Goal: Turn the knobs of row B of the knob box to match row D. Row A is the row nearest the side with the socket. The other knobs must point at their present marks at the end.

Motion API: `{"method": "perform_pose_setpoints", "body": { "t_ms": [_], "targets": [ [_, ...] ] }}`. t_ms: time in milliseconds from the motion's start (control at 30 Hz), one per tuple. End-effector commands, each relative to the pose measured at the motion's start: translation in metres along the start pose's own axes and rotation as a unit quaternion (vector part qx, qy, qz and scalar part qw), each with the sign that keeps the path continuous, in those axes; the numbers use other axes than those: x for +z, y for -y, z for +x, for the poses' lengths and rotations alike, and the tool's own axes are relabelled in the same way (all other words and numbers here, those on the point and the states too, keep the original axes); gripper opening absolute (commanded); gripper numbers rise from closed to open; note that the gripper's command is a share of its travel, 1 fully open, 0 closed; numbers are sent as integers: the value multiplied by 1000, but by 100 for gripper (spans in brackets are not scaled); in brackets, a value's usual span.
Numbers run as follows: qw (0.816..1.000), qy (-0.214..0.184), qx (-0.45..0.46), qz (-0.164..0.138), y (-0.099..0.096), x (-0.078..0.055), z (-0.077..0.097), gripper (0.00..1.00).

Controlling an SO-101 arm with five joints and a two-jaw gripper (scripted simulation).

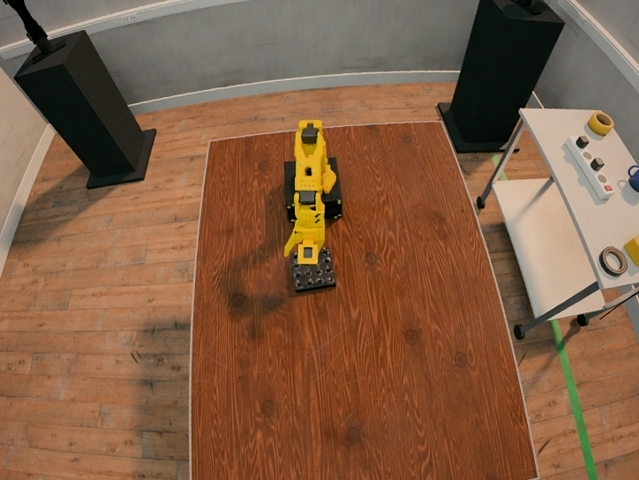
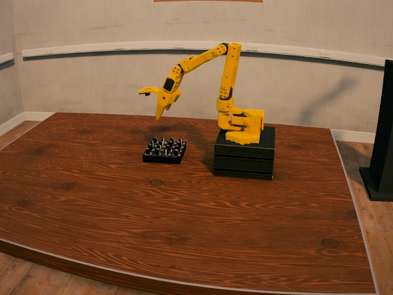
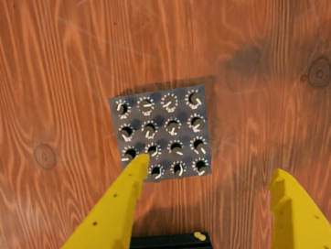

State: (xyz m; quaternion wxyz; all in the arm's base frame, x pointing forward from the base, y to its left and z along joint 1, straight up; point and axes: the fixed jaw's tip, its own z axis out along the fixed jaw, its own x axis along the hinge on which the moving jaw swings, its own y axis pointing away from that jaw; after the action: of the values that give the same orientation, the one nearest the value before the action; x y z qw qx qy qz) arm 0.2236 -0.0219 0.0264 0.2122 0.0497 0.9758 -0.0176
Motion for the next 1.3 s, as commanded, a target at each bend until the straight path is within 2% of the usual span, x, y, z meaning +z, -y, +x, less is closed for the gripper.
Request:
{"method": "perform_pose_setpoints", "body": {
  "t_ms": [0, 667, 800, 967, 1167, 1233, 1267],
  "targets": [
    [1000, 5, 9, 2, 2, 1, -3, 40],
    [1000, 5, 9, 2, 2, 1, -3, 40],
    [1000, -2, 0, -1, 0, 0, 1, 40],
    [999, -34, 0, -1, 0, 5, 11, 40],
    [994, -107, 0, -4, -1, 14, 35, 40],
    [994, -107, 0, -4, -1, 14, 35, 40],
    [993, -120, 0, -4, -1, 15, 39, 40]
  ]
}}
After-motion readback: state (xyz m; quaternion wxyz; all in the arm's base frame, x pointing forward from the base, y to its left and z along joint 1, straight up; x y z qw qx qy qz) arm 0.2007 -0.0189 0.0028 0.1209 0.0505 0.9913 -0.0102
